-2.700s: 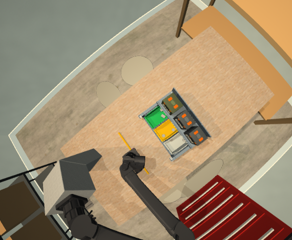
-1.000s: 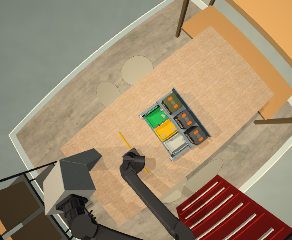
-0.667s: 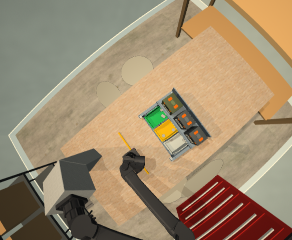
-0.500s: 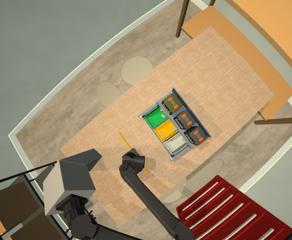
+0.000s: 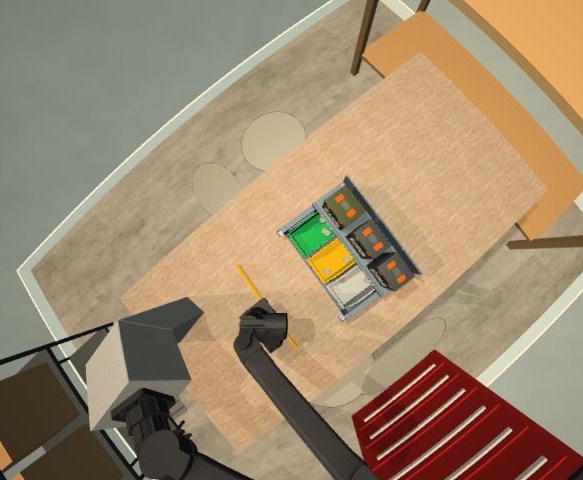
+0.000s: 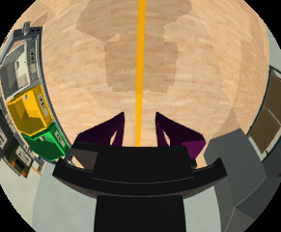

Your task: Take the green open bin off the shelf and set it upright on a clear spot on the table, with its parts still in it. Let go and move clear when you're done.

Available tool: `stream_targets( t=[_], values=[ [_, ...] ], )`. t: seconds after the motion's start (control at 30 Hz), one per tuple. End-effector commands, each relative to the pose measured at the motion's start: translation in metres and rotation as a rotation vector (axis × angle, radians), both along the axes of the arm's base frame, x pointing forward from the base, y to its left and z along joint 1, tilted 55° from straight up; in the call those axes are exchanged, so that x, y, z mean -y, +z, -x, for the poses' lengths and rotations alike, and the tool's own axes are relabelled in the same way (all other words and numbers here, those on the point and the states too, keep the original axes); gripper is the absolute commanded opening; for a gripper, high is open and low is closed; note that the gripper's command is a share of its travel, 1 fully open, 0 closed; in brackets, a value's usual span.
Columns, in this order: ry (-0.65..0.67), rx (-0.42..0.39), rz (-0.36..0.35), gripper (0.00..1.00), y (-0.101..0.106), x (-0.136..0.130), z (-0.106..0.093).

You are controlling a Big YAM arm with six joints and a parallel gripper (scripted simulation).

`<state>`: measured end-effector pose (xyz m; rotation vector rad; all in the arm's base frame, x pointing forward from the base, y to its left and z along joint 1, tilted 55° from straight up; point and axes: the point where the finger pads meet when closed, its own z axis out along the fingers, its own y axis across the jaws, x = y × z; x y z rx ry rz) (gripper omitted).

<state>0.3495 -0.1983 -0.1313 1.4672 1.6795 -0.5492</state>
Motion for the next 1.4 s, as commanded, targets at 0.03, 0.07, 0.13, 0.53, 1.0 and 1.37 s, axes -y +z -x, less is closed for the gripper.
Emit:
stream_targets(
  t=[0.03, 0.07, 0.13, 0.53, 1.0, 1.37],
  values=[
    [-0.001, 0.001, -0.013, 0.43, 0.011, -0.019, 0.011],
    [-0.001, 0.002, -0.013, 0.43, 0.014, -0.022, 0.012],
    [-0.001, 0.003, -0.012, 0.43, 0.018, -0.027, 0.014],
    [-0.001, 0.009, -0.010, 0.43, 0.034, -0.047, 0.020],
    [-0.014, 0.022, -0.011, 0.00, 0.038, -0.046, 0.017],
    [-0.014, 0.022, -0.011, 0.00, 0.038, -0.046, 0.017]
  ],
)
